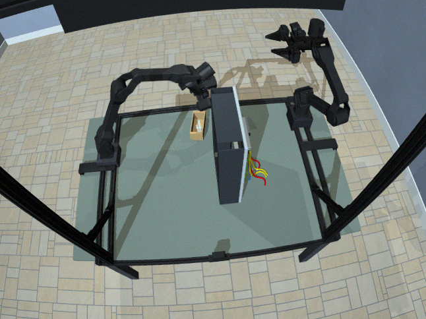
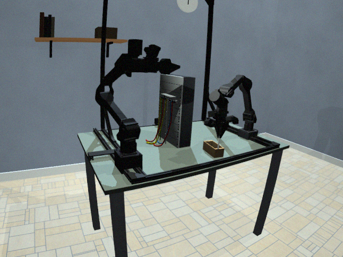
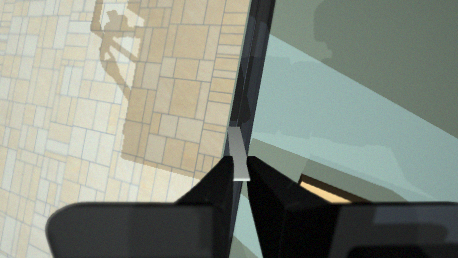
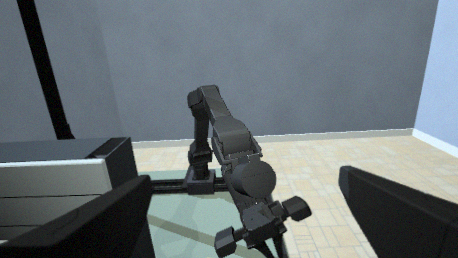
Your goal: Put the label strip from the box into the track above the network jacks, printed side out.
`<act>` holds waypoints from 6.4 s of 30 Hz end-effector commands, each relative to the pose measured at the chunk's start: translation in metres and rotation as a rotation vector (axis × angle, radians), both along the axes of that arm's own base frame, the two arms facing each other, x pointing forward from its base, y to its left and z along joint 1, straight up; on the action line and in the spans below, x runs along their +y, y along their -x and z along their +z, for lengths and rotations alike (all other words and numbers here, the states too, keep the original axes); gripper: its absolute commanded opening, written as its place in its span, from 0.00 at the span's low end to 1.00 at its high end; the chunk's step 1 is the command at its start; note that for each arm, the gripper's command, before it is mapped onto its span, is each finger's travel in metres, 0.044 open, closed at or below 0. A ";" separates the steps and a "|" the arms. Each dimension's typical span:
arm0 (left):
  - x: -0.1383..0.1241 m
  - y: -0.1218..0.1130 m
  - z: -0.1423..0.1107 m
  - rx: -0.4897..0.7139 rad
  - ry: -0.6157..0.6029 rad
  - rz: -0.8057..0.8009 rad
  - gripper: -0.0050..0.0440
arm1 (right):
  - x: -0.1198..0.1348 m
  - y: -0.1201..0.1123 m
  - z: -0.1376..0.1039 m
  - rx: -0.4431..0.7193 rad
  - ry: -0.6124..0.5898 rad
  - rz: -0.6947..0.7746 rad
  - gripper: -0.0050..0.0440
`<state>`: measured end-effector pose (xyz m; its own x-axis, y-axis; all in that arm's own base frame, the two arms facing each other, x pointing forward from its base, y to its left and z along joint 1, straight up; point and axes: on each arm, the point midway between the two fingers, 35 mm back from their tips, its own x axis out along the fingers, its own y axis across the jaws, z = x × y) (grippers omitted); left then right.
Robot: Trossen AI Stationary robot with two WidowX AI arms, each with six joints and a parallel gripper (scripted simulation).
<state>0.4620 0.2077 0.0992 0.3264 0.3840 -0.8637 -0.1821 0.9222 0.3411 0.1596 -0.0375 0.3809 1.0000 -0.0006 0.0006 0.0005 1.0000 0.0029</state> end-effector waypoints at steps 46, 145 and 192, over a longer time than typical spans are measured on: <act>0.009 -0.028 0.013 -0.222 -0.138 0.164 0.00 | 0.001 0.000 0.002 -0.002 0.008 0.000 1.00; 0.004 -0.051 0.058 -0.938 -0.293 0.638 0.00 | 0.001 0.000 0.002 -0.002 0.008 0.000 1.00; -0.008 -0.036 0.075 -1.279 -0.262 0.851 0.00 | 0.001 0.000 0.002 -0.002 0.008 0.000 1.00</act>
